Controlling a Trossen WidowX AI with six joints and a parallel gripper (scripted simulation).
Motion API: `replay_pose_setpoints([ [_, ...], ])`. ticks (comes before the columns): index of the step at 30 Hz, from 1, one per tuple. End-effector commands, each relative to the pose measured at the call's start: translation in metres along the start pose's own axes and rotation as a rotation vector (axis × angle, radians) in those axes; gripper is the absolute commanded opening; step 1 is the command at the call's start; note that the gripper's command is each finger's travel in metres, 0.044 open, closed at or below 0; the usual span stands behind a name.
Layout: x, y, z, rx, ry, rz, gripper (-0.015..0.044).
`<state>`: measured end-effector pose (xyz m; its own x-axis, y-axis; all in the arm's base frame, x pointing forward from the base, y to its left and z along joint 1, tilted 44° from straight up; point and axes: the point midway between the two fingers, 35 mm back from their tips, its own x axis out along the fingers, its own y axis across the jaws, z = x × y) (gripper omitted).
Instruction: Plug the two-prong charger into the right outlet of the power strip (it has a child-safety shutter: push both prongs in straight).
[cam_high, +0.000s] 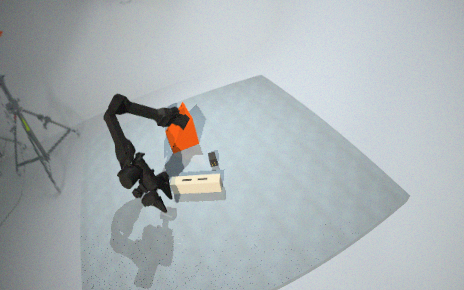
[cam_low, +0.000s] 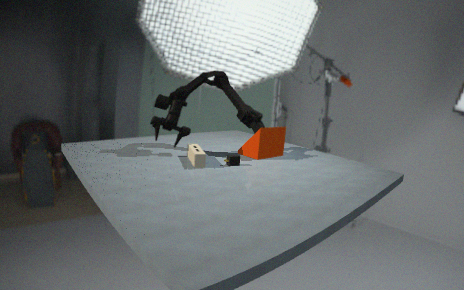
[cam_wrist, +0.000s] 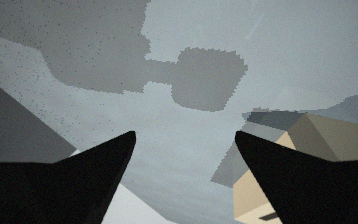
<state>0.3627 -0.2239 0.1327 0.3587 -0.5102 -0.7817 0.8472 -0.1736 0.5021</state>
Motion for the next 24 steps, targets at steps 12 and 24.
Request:
replay_pose_setpoints([
  [12, 0.002, -0.03, -0.088, -0.315, 0.101, -0.089, 0.044],
  [24, -0.004, -0.074, -0.137, -0.587, 0.138, -0.192, 0.044],
])
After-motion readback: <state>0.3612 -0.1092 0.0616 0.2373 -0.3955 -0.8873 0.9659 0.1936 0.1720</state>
